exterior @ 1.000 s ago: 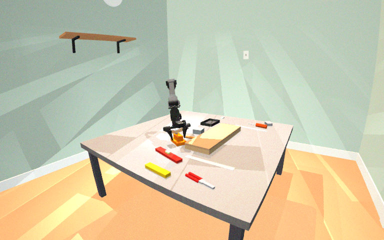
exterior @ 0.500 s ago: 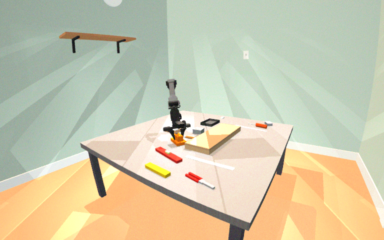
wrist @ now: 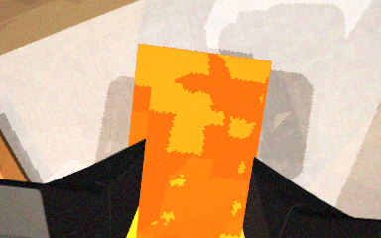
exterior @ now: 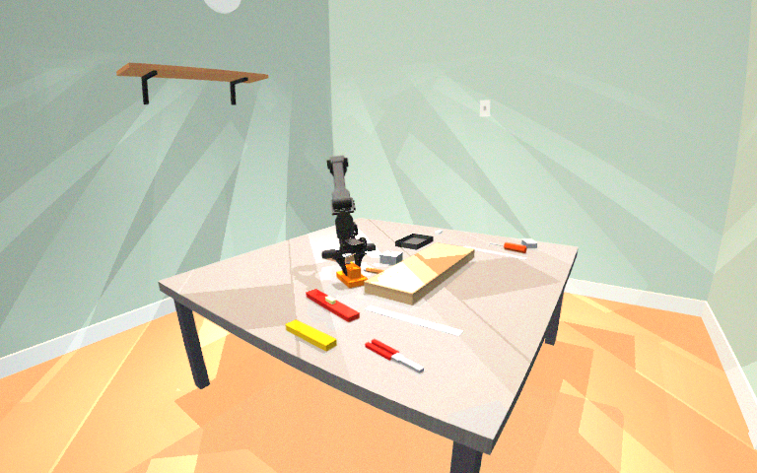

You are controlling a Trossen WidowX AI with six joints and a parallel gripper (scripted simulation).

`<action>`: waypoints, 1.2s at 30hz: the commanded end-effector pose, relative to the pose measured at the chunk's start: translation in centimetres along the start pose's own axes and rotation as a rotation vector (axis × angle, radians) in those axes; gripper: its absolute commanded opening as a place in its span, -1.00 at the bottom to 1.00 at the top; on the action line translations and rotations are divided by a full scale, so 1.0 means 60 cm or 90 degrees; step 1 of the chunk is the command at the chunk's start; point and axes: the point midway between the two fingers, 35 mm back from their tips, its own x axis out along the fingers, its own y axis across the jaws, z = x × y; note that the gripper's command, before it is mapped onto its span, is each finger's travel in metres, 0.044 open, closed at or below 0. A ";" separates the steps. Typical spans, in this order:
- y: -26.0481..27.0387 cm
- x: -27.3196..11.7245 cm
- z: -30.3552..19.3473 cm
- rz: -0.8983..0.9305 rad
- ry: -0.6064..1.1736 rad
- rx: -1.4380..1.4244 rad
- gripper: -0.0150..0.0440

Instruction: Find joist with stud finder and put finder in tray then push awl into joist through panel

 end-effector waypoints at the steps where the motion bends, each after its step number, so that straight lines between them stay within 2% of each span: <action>1: -0.001 -0.007 0.005 0.000 -0.001 -0.002 -0.21; 4: -0.002 -0.027 0.014 0.000 -0.001 -0.002 -0.48; 5: -0.002 -0.035 0.018 0.000 -0.001 -0.002 -0.49; 20: 0.000 -0.162 0.047 0.001 -0.002 -0.001 -0.49; 27: 0.003 -0.164 0.059 0.004 -0.002 -0.014 -0.49; 36: 0.022 -0.164 0.124 0.024 -0.003 -0.080 -0.49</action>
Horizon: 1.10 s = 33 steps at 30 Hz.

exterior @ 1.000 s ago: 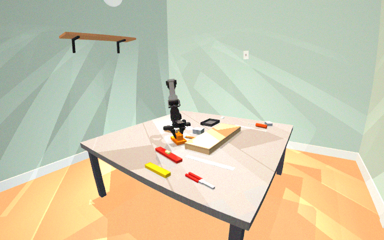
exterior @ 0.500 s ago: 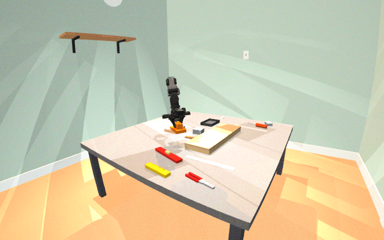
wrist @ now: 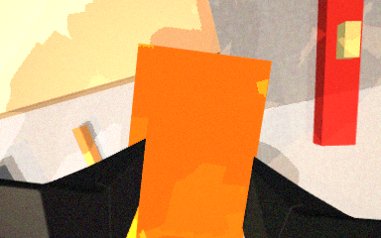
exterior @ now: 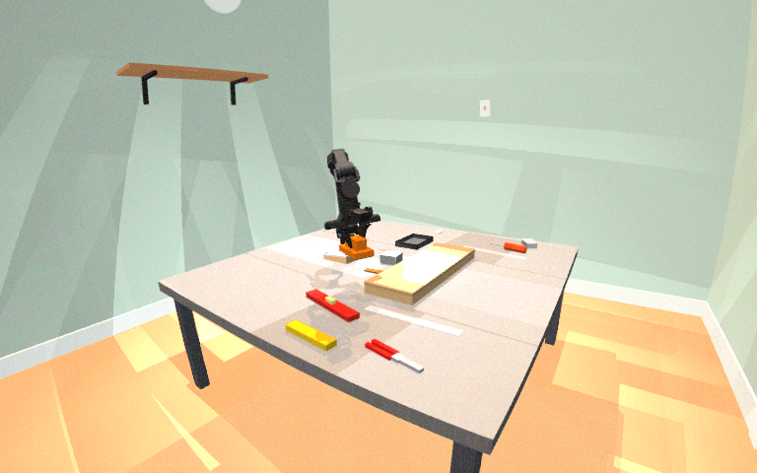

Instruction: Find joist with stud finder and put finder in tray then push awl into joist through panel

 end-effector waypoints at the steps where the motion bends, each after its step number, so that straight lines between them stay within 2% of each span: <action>1: 0.008 -0.002 0.032 0.010 -0.006 -0.031 -0.49; 27: 0.102 0.037 0.209 0.066 -0.011 -0.228 -0.49; 33: 0.110 0.043 0.218 0.069 -0.012 -0.239 -0.49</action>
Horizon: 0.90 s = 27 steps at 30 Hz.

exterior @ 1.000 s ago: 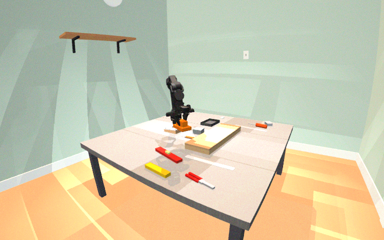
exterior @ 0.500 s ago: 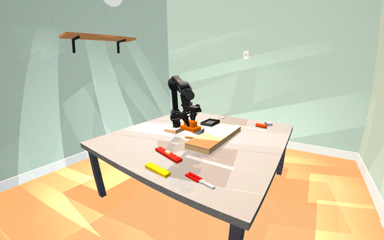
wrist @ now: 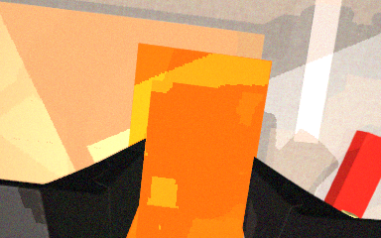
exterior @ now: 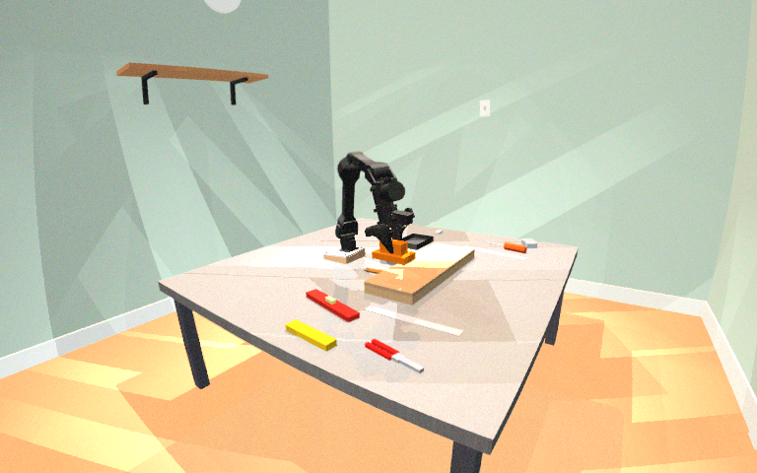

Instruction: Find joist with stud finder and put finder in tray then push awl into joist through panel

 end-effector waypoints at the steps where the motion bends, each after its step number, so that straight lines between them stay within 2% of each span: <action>1: -0.002 -0.001 0.007 0.000 -0.007 -0.005 -0.49; 27: -0.003 0.062 -0.008 -0.001 -0.007 -0.005 -0.49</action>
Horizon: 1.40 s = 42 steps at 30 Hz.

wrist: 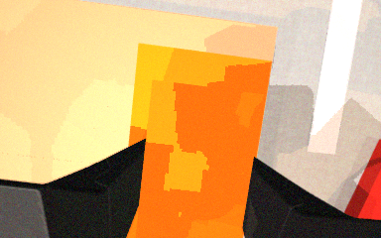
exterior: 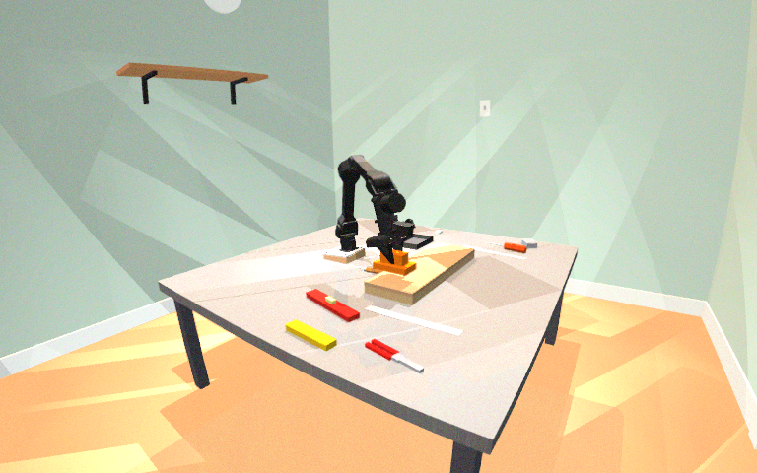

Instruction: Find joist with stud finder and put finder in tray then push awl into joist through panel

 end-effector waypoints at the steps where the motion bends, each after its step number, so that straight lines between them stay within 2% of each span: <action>1: 0.000 0.008 0.000 0.001 -0.005 -0.002 -0.49; 29: 0.001 0.065 -0.018 0.001 -0.005 -0.002 -0.49; 42: 0.064 0.065 -0.018 0.003 -0.005 -0.002 -0.49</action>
